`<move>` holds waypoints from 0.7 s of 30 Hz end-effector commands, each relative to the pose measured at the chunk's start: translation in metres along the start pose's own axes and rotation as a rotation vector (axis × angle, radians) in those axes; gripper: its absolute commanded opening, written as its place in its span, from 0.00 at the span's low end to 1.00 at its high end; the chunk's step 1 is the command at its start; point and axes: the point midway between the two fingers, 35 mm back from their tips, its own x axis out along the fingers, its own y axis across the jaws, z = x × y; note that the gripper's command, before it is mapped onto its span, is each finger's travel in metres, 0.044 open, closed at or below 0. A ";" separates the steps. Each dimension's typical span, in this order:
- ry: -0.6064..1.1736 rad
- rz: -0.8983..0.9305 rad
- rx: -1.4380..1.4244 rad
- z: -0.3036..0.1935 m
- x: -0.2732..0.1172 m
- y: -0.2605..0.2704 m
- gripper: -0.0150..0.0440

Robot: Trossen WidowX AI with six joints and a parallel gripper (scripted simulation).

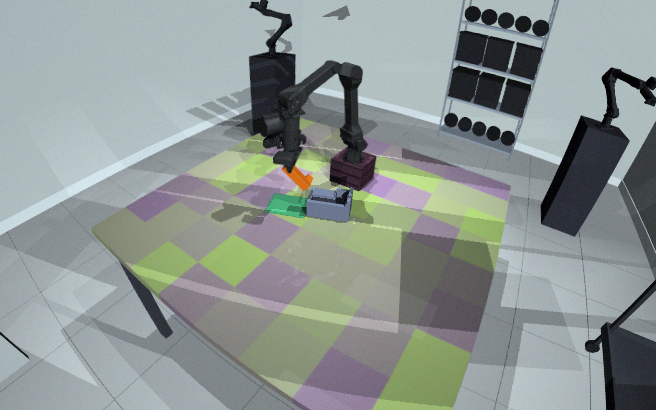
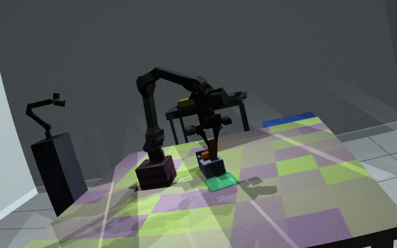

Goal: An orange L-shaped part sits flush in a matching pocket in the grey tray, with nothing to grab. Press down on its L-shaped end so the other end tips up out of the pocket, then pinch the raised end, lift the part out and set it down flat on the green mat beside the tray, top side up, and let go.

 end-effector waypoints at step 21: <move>0.005 -0.001 -0.004 0.035 0.019 -0.003 0.25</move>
